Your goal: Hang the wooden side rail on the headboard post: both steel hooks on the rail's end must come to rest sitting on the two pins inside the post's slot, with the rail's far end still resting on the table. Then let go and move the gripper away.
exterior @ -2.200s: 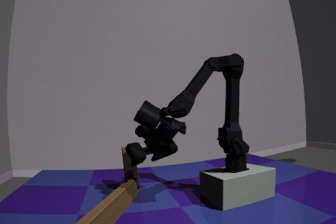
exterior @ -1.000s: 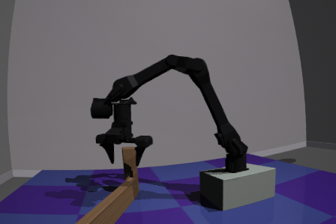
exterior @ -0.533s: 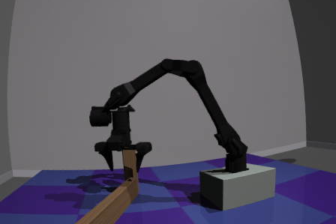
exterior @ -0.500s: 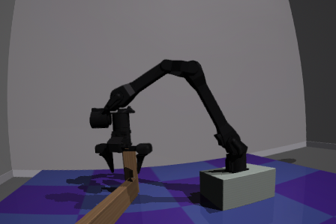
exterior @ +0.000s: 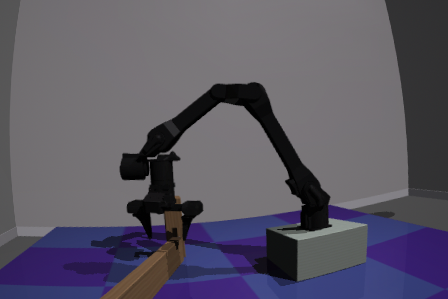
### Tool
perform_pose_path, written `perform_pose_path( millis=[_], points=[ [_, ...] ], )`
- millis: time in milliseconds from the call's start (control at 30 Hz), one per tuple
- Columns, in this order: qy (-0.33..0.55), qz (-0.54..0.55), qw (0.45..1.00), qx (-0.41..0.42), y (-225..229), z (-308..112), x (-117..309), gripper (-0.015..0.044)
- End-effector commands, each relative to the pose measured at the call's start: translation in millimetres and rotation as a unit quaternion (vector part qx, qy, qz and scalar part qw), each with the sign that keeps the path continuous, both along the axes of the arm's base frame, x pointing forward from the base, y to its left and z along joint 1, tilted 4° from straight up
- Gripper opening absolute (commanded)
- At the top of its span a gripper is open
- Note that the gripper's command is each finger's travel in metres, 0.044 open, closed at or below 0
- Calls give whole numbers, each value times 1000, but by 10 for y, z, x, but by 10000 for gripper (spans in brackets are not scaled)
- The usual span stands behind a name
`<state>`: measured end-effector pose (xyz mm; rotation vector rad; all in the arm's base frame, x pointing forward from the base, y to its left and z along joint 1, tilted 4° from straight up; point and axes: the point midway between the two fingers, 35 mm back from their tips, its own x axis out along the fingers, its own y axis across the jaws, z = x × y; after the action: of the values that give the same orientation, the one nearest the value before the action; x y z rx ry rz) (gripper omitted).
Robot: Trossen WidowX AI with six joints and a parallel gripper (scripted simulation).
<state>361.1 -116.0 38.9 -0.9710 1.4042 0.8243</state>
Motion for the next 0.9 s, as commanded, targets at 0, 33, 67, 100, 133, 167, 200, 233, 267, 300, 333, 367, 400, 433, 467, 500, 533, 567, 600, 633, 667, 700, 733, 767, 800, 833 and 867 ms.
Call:
perform_pose_path(
  millis=[0,33,67,100,133,167,200,233,267,300,333,367,400,433,467,500,533,567,600,633,667,700,733,767,800,833,867],
  points=[
    [4,2,1000,3,4,-95,-10,440],
    [4,2,1000,3,2,-111,-8,440],
    [4,2,1000,3,0,-127,-7,440],
    [4,2,1000,3,-1,-143,-6,440],
    [4,2,1000,3,-3,-160,-5,440],
    [4,2,1000,3,-4,-176,-5,440],
    [4,2,1000,3,-6,-192,-4,440],
    [4,2,1000,3,-7,-208,-3,440],
    [4,2,1000,3,-9,-224,-3,440],
    [4,2,1000,3,-10,-240,-2,440],
    [4,2,1000,3,-11,-256,-2,440],
    [4,2,1000,3,-13,-272,-1,440],
    [4,2,1000,3,-14,-288,-1,440],
    [4,2,1000,3,-15,-304,-1,440],
    [4,2,1000,3,-17,-320,-1,440],
    [4,2,1000,3,-18,-336,-1,440],
    [4,2,1000,3,-19,-352,-1,440],
    [4,2,1000,3,-20,-369,-1,440],
    [4,2,1000,3,-22,-385,-1,440],
    [4,2,1000,3,-23,-400,-1,440],
    [4,2,1000,3,-24,-416,-1,440],
    [4,2,1000,3,-25,-432,-2,440],
    [4,2,1000,3,-26,-448,-2,440],
    [4,2,1000,3,-27,-464,-3,440],
    [4,2,1000,3,-28,-480,-3,440],
    [4,2,1000,3,-29,-496,-4,440],
    [4,2,1000,3,-30,-512,-5,440]
  ],
)
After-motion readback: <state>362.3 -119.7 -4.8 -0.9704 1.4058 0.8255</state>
